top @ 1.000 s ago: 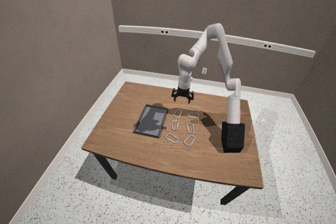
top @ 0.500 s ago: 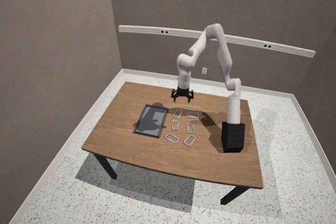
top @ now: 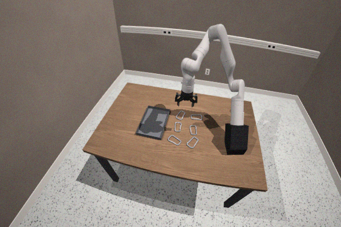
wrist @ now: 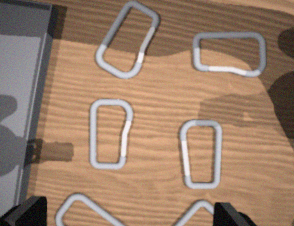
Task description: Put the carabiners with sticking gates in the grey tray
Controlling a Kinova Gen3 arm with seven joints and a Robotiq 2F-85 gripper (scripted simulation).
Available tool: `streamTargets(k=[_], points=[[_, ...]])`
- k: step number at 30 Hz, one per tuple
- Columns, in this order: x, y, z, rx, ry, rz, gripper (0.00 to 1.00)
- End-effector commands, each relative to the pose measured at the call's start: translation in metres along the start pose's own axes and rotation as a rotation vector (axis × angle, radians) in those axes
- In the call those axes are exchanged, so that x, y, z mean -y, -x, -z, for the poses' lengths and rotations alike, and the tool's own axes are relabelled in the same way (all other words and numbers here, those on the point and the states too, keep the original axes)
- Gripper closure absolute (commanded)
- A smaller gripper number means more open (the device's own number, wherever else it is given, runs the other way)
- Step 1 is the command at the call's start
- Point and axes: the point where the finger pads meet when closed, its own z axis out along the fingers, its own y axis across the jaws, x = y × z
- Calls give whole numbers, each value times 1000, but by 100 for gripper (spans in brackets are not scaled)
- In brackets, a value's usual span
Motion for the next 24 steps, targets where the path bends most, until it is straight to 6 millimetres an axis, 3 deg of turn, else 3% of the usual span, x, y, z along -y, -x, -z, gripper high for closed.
streamTargets(k=[1, 10, 11, 24], points=[[-20, 0, -32, -12, 7, 9, 0], [-20, 0, -32, -12, 7, 9, 0], [-48, 4, -83, -9, 4, 6, 0], [-48, 4, -83, -9, 4, 6, 0]])
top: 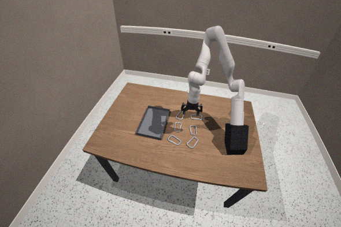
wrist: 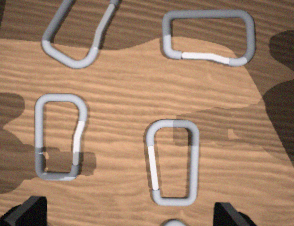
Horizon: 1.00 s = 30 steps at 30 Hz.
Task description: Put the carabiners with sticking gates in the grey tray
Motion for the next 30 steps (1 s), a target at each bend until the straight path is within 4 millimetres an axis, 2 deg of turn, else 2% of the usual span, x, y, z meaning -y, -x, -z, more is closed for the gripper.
streamTargets(k=[1, 3, 4, 20, 21, 30], points=[[-2, 0, -2, -5, 3, 5, 0], [-2, 0, -2, -5, 3, 5, 0], [-30, 5, -52, -6, 6, 7, 0], [-30, 5, -52, -6, 6, 7, 0], [-36, 6, -91, -7, 8, 8, 0], [-36, 6, -91, -7, 8, 8, 0]])
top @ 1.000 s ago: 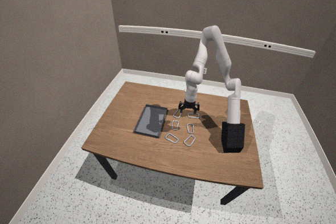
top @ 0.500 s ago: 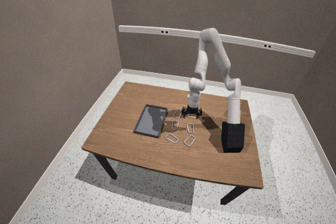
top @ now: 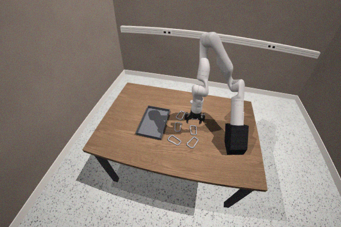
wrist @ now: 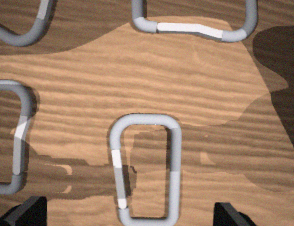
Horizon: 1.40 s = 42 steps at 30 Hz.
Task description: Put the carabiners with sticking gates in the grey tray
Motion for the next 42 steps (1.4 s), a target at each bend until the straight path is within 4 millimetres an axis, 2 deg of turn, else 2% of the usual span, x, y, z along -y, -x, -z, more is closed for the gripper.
streamTargets(k=[1, 7, 8, 24, 25, 41, 42], points=[[-5, -1, -7, -15, 10, 9, 0], [-5, -1, -7, -15, 10, 9, 0], [-5, -2, -58, -11, 7, 6, 0], [-5, -2, -58, -11, 7, 6, 0], [-5, -2, -80, -11, 8, 8, 0], [-5, -2, -80, -11, 8, 8, 0], [-6, -2, -86, -9, 7, 6, 0]])
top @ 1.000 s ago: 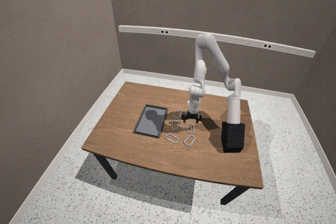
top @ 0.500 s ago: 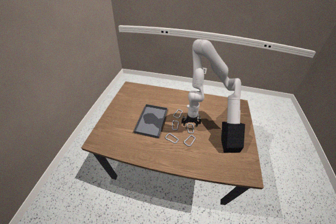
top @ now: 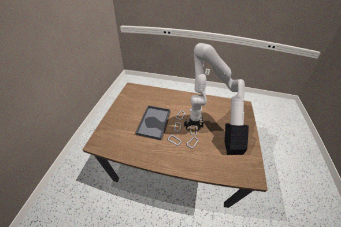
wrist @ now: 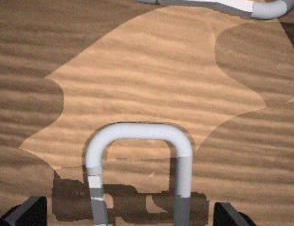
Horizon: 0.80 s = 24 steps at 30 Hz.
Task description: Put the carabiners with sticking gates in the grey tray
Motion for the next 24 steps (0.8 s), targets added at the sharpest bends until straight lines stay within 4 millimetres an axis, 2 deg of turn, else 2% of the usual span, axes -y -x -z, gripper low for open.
streamTargets(k=[1, 16, 17, 24], points=[[-1, 0, -6, 2, -2, -1, 0], [-1, 0, -6, 2, -2, -1, 0], [-1, 0, -6, 3, -2, -2, 25], [-1, 0, -6, 3, -2, -2, 25]])
